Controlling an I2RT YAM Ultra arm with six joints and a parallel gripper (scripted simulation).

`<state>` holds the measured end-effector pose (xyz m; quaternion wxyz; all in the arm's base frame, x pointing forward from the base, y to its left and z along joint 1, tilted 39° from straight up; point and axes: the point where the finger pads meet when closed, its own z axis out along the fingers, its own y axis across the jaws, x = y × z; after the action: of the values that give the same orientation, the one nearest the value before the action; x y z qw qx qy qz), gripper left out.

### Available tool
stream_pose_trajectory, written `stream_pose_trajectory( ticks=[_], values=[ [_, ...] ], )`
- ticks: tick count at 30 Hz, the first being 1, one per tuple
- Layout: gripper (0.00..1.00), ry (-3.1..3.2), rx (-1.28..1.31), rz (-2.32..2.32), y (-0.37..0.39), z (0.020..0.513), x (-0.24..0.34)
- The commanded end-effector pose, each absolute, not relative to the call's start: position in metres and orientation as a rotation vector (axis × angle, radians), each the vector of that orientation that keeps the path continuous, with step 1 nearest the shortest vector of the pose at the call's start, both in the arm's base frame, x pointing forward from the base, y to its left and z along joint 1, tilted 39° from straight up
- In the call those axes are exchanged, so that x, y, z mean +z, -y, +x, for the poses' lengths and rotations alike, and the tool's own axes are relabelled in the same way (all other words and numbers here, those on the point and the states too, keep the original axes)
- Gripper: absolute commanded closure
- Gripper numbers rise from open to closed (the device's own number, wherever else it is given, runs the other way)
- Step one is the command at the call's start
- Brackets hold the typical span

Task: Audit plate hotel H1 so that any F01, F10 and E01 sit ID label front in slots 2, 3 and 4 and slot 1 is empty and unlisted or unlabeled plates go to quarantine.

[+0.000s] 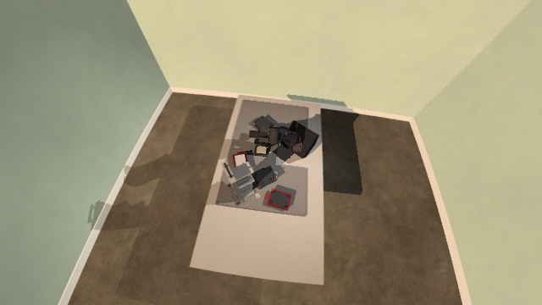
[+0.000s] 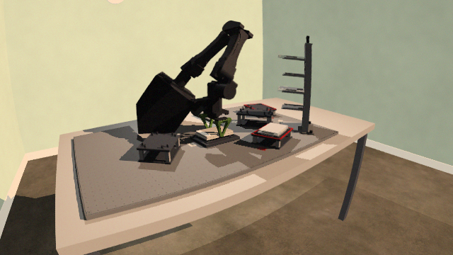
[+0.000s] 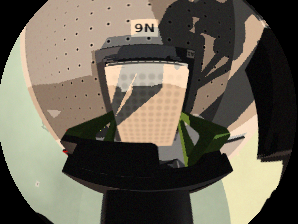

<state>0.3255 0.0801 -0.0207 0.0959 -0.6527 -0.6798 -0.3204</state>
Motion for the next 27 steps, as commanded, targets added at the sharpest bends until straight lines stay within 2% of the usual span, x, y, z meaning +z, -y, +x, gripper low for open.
stream_pose_trajectory(
  ticks=[1,14,15,27],
  values=[
    [0.14,2.009,-0.945,-1.973,-0.074,0.329,-0.025],
    [0.14,2.020,-0.958,-1.958,-0.080,0.333,-0.024],
    [0.00,2.020,-0.958,-1.958,-0.080,0.333,-0.024],
    [0.00,2.020,-0.958,-1.958,-0.080,0.333,-0.024]
  ],
)
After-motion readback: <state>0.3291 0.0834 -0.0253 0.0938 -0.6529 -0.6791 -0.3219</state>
